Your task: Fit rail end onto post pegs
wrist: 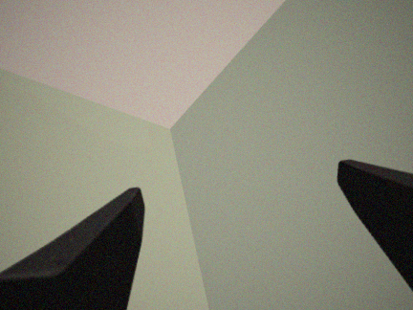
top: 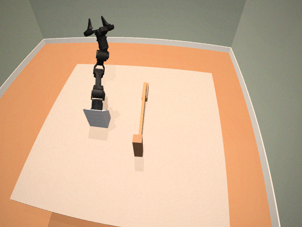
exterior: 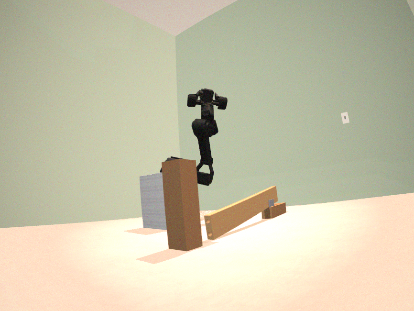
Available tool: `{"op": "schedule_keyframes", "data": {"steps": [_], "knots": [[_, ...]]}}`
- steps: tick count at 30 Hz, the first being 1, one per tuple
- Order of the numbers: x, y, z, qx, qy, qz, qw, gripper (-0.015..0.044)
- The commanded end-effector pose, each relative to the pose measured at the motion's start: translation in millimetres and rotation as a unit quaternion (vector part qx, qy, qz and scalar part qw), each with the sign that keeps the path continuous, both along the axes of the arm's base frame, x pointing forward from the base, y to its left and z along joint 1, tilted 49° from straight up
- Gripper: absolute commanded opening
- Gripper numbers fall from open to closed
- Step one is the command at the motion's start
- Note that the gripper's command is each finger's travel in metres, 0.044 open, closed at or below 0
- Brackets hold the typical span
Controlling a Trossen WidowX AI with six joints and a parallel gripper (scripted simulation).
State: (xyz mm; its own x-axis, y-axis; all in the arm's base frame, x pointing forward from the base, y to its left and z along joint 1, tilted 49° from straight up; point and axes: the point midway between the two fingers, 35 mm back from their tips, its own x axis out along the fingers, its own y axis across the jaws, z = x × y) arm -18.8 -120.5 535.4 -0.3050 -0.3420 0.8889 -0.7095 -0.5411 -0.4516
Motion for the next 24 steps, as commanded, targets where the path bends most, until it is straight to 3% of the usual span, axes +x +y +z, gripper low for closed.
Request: {"op": "schedule_keyframes", "data": {"steps": [1,12,24], "knots": [[2,-2,0,0.003,0.003,0.002,1.000,0.0426],[118,-130,-44,0.203,0.164,0.151,0.954,0.0440],[262,-194,-176,0.417,0.295,0.343,0.788,0.0440]]}}
